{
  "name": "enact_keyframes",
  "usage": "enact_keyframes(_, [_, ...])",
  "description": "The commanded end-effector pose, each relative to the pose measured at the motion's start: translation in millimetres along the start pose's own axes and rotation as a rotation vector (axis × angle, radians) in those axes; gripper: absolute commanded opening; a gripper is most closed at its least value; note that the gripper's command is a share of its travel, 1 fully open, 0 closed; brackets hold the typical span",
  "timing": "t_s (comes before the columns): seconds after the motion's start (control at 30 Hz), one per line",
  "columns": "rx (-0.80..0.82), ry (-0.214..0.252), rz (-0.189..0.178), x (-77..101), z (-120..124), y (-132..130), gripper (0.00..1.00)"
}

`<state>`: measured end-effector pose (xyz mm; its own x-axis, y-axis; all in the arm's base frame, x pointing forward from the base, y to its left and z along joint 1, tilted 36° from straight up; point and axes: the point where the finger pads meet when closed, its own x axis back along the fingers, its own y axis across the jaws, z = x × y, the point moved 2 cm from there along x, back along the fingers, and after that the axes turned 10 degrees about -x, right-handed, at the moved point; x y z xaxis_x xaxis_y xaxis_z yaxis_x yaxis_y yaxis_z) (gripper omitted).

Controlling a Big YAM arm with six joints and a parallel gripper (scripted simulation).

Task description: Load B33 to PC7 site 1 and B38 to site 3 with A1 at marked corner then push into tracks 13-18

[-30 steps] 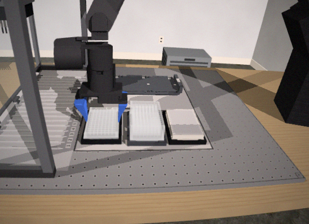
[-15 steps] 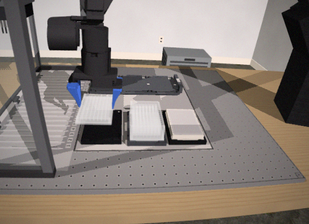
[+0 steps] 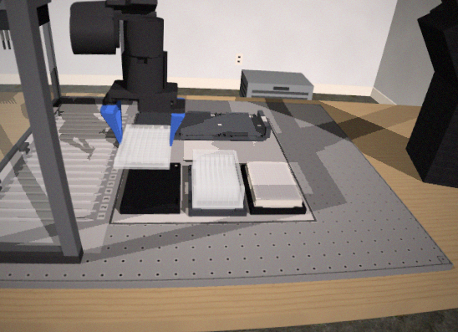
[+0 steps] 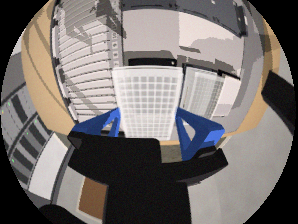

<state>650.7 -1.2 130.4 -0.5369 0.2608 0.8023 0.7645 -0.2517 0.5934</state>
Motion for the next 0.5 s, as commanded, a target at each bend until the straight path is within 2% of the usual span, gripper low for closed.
enact_keyframes(0.0, [0.009,0.011,-0.008,22.6,9.9,-1.2,0.00])
enact_keyframes(0.03, [0.019,0.003,0.016,9.3,11.1,-10.9,0.00])
enact_keyframes(0.07, [0.024,-0.001,0.027,3.5,11.5,-15.2,0.00])
enact_keyframes(0.47, [0.024,-0.001,0.030,2.0,11.6,-16.4,0.00])
